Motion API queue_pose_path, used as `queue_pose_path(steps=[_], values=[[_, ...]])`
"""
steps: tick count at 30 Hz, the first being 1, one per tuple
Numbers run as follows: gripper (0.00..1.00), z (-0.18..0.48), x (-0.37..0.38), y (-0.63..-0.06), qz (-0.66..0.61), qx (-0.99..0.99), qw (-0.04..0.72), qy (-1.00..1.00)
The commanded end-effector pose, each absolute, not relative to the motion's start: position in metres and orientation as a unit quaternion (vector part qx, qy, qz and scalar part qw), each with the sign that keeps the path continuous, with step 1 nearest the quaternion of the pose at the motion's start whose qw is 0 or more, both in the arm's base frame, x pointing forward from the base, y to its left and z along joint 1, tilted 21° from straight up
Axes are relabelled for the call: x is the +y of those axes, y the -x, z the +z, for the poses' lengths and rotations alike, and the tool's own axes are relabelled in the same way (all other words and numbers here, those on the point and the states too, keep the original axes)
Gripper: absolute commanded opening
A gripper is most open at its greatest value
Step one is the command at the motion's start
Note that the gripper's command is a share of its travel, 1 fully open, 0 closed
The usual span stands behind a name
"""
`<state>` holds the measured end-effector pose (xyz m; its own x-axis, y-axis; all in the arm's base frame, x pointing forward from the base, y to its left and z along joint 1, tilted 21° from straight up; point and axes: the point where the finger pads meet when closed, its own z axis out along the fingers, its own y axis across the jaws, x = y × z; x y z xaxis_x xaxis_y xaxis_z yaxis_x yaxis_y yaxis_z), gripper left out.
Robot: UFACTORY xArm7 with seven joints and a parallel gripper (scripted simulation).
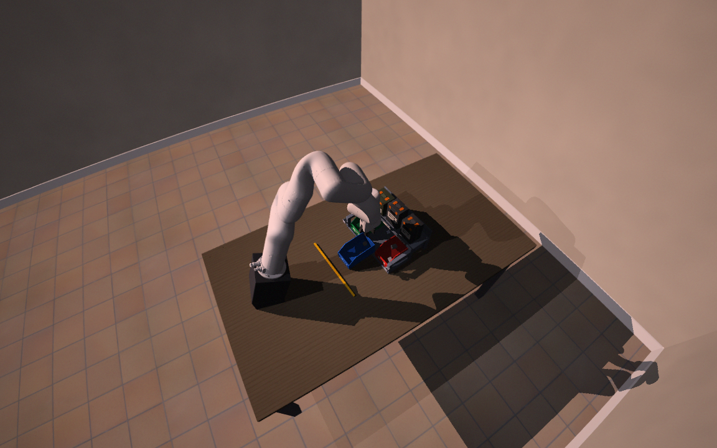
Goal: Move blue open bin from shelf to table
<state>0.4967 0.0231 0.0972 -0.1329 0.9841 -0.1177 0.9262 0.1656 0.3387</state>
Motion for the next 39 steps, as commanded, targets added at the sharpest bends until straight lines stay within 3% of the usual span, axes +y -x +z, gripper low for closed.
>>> queue_pose_path(steps=[1,39], values=[[0.33,0.099,0.023,-0.498,0.093,0.747,0.159,-0.639],[0.33,0.08,0.022,-0.504,0.093,0.747,0.159,-0.639]])
